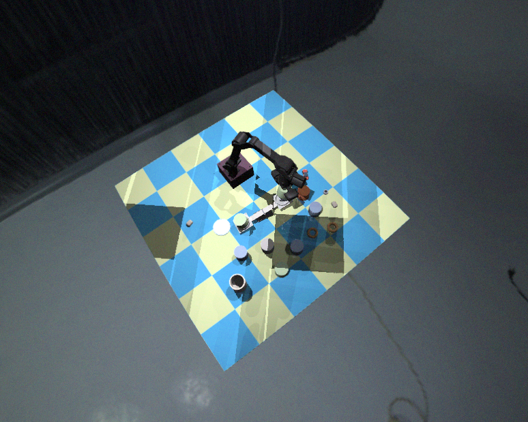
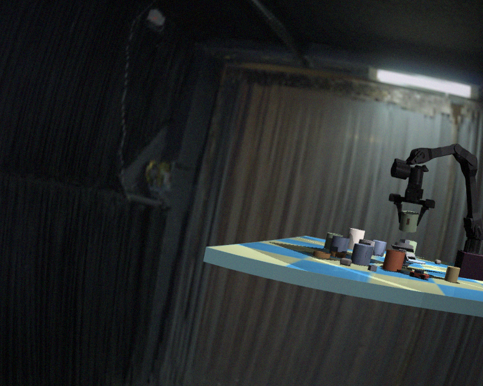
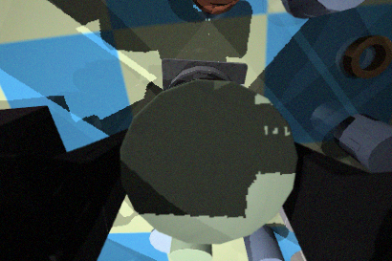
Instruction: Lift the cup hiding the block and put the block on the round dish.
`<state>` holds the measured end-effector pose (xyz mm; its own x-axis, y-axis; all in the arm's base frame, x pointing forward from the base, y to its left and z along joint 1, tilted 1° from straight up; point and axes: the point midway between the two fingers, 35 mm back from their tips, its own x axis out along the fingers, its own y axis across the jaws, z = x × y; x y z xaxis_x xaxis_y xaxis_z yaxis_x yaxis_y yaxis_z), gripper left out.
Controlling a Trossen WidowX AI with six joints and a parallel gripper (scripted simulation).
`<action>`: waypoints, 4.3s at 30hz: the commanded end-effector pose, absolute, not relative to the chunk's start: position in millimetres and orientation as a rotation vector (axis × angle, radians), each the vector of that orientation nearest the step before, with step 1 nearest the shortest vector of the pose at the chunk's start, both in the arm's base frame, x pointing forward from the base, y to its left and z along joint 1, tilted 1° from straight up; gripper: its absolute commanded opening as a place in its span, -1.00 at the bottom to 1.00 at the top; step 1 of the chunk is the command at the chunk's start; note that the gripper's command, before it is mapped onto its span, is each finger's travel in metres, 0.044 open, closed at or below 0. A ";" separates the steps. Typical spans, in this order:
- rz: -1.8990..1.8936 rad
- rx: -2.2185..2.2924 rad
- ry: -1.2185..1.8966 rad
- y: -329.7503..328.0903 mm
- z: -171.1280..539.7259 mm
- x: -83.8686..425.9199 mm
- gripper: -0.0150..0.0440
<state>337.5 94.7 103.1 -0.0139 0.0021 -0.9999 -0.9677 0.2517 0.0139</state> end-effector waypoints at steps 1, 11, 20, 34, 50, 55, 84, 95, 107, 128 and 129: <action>1.026 -1.014 1.303 95.6 116.0 338.0 -0.49; 1.028 -1.013 1.326 94.3 112.8 336.1 -0.49; 1.028 -1.013 1.326 94.3 112.8 336.1 -0.49; 1.028 -1.013 1.326 94.3 112.8 336.1 -0.49; 1.028 -1.013 1.326 94.3 112.8 336.1 -0.49; 1.028 -1.013 1.326 94.3 112.8 336.1 -0.49; 1.036 -1.004 1.303 217.0 23.9 248.8 -0.49; 1.036 -1.004 1.303 218.7 -8.8 248.0 -0.49; 1.036 -1.004 1.303 218.8 -21.6 247.7 -0.49; 1.035 -1.008 1.295 219.4 -29.9 249.1 0.49; 1.035 -1.008 1.295 219.4 -29.9 249.1 0.58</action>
<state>248.8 219.1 -30.5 0.0053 0.0245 -0.9997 -0.9693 0.2457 0.0009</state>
